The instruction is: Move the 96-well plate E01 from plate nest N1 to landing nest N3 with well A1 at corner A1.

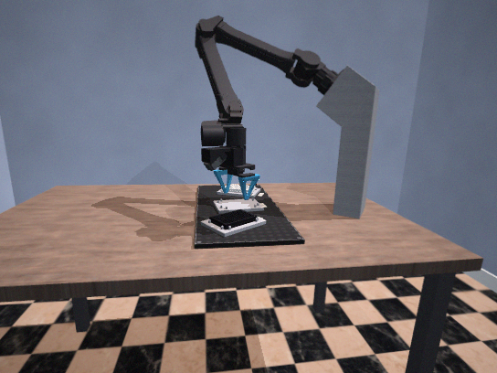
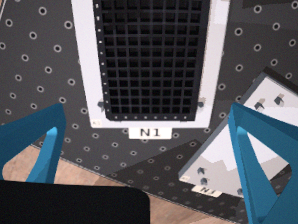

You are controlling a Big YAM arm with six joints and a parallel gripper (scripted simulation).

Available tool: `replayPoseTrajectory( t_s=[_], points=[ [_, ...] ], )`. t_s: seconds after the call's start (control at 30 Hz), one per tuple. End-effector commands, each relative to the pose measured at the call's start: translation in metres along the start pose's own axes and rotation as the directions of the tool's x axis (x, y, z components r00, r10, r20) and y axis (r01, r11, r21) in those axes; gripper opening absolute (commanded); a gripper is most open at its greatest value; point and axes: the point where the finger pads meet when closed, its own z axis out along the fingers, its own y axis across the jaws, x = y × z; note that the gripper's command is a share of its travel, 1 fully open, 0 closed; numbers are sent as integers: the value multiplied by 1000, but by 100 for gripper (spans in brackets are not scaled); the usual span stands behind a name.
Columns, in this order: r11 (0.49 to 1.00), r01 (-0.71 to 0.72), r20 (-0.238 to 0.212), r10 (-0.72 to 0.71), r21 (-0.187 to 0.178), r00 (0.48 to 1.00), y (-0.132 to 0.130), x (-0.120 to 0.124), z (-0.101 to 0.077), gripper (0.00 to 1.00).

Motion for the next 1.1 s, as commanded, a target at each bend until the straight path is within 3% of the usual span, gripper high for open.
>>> replayPoseTrajectory(
  t_s=[0.0, 1.07],
  points=[
    [1000, 2, 57, -2, 10, 998, -3, -21, -18, 100],
    [1000, 3, 47, -4, 7, 999, -3, -19, -16, 100]
  ],
)
